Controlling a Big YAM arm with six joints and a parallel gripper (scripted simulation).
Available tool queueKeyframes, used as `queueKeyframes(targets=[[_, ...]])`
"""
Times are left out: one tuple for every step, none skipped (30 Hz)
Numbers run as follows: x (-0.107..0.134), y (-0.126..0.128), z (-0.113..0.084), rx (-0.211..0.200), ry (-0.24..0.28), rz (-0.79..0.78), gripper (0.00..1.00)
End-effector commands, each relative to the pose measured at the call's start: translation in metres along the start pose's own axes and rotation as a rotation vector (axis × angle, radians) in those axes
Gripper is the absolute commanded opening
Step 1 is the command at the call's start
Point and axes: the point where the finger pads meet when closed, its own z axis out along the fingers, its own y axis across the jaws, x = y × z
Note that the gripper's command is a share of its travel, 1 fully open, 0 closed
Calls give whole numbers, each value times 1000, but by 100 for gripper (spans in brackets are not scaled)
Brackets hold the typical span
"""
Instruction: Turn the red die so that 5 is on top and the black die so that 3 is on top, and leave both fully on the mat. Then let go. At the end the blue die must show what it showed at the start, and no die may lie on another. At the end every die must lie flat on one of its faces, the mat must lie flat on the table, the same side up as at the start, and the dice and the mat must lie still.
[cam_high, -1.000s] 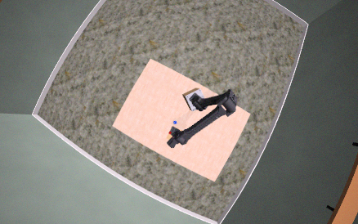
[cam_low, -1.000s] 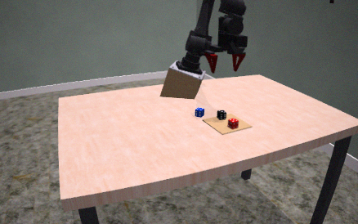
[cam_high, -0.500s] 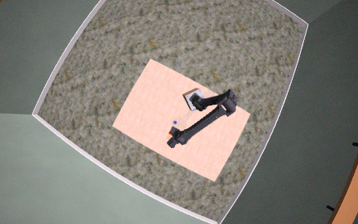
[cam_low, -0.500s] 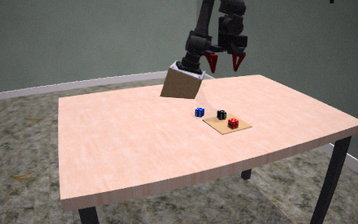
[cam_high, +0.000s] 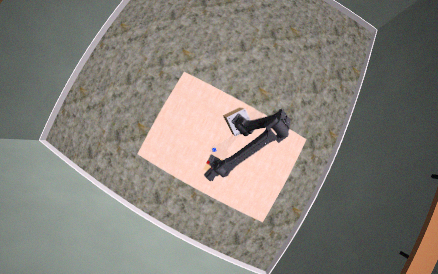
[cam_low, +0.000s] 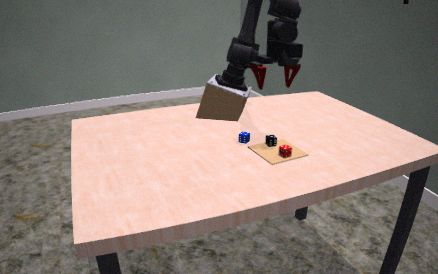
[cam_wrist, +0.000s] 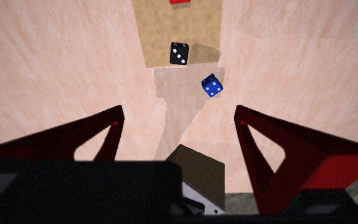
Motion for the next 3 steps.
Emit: queueKeyframes(targets=[[-11, -4, -13, 5, -26, 1, 100], [-11, -4, -13, 5, -26, 1, 100], [-11, -4, -13, 5, -26, 1, 100]])
